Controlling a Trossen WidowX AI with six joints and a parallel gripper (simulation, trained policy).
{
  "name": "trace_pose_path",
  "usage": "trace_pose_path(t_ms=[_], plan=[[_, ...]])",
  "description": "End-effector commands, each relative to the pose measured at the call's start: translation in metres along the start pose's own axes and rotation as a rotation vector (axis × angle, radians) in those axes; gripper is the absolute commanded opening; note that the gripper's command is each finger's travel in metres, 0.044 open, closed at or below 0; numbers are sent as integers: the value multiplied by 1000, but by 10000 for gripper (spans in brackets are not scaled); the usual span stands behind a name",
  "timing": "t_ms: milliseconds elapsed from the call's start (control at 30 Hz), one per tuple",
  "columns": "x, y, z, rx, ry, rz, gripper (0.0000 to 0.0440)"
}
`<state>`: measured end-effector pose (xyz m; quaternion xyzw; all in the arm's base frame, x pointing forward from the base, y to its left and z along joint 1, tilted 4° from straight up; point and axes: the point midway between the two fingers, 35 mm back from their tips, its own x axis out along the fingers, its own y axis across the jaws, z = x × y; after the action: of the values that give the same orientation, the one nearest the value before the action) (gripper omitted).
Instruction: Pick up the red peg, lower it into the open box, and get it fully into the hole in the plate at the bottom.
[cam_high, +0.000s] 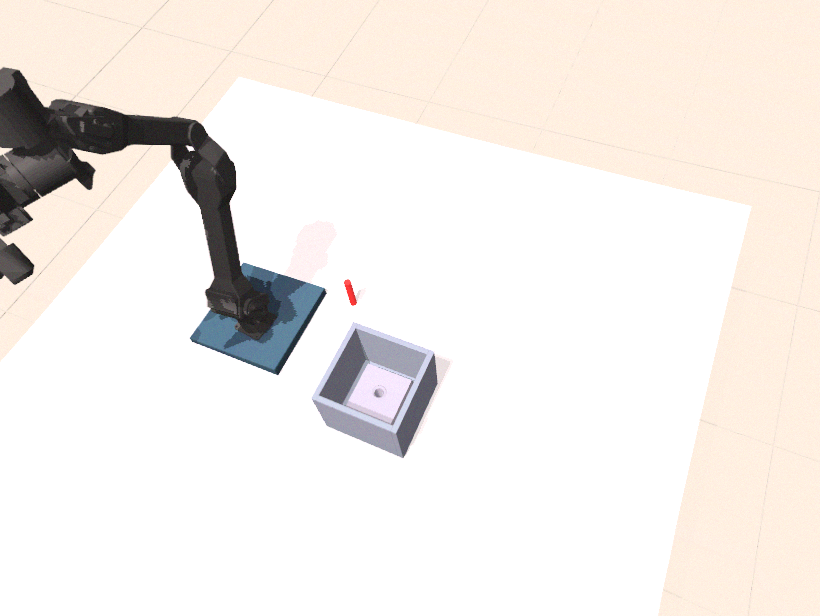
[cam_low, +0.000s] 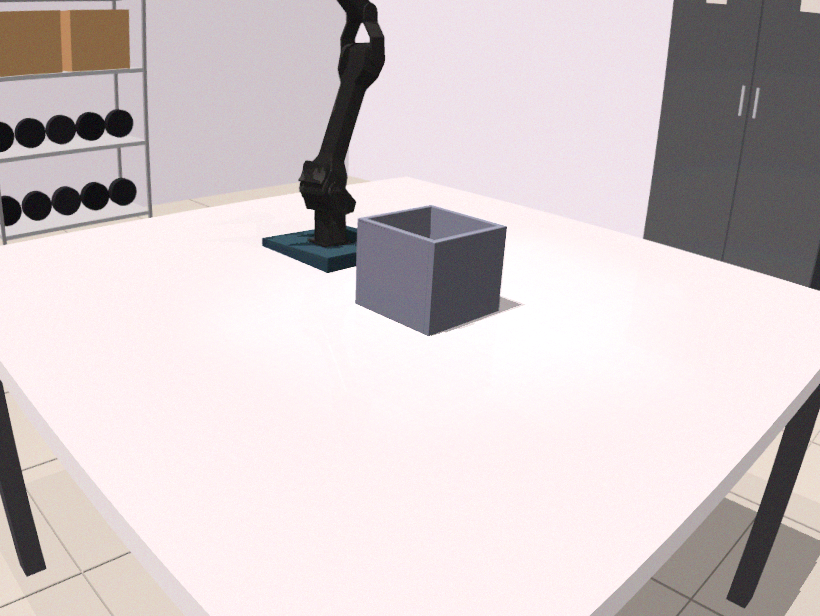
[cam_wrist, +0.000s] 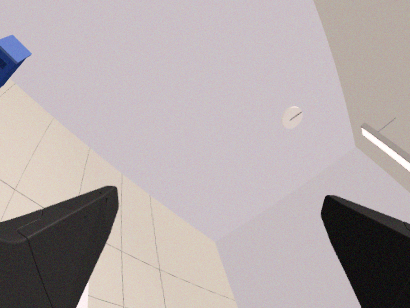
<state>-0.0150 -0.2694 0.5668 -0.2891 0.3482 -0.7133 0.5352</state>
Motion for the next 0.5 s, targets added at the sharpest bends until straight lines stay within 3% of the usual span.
trace_pose_path(t_ms=[0, 467], plan=[[-8, 11, 11, 115, -49, 43, 440], [-35, 56, 46, 472, -168, 254, 440]])
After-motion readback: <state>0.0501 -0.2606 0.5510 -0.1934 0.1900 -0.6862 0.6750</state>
